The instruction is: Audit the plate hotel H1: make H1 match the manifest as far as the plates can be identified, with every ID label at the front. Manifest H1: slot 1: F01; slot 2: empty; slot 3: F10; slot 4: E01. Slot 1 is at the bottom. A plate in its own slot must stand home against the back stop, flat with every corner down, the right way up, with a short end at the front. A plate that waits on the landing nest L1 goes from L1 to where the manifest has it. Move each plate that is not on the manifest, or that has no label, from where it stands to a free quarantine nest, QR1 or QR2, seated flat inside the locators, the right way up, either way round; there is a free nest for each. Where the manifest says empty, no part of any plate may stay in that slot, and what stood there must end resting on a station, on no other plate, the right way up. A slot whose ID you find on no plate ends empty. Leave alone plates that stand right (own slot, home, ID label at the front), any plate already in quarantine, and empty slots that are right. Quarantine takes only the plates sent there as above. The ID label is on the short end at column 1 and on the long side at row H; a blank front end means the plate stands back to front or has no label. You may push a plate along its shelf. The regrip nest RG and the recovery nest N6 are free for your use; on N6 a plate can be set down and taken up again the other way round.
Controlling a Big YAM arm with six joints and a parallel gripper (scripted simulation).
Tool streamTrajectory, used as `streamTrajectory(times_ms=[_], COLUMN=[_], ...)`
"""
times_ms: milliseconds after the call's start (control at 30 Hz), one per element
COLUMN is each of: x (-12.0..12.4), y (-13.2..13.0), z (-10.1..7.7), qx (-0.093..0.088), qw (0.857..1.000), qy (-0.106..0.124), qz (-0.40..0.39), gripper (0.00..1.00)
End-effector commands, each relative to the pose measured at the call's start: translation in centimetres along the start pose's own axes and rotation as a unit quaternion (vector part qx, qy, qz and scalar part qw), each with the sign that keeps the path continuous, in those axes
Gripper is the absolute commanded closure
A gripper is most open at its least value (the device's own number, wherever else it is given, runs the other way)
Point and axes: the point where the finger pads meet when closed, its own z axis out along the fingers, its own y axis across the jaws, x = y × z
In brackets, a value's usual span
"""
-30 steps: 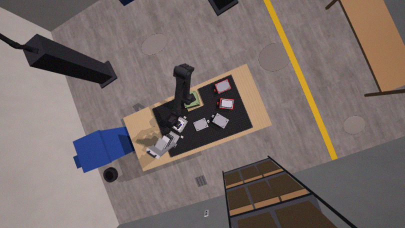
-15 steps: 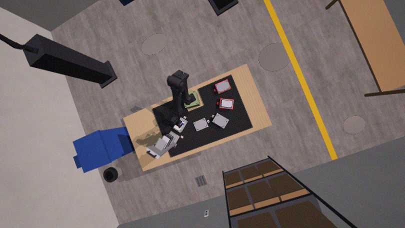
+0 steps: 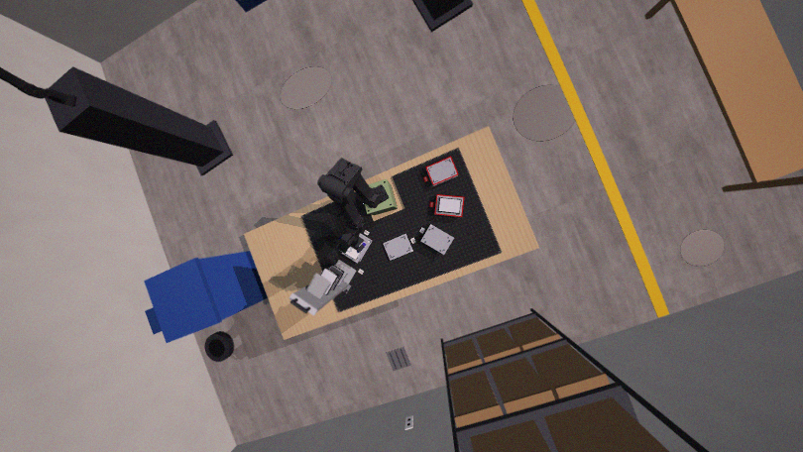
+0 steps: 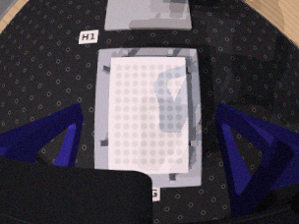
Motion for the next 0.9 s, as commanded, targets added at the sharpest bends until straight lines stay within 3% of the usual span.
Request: streamTrajectory(times_ms=[0,567,600,867], x=[-1.7,-2.0,-0.6,0.9], y=[0.4,0.2,0.4,0.4], z=[-0.5,0.0,0.1,1.5], qx=[-0.004,-0.002,-0.003,-0.003], qw=[0.999,1.000,1.000,1.000], qy=[-0.033,-0.027,-0.019,-0.018], qz=[-0.004,0.000,-0.005,-0.003], gripper=[0.00,0.00,0.00,0.00])
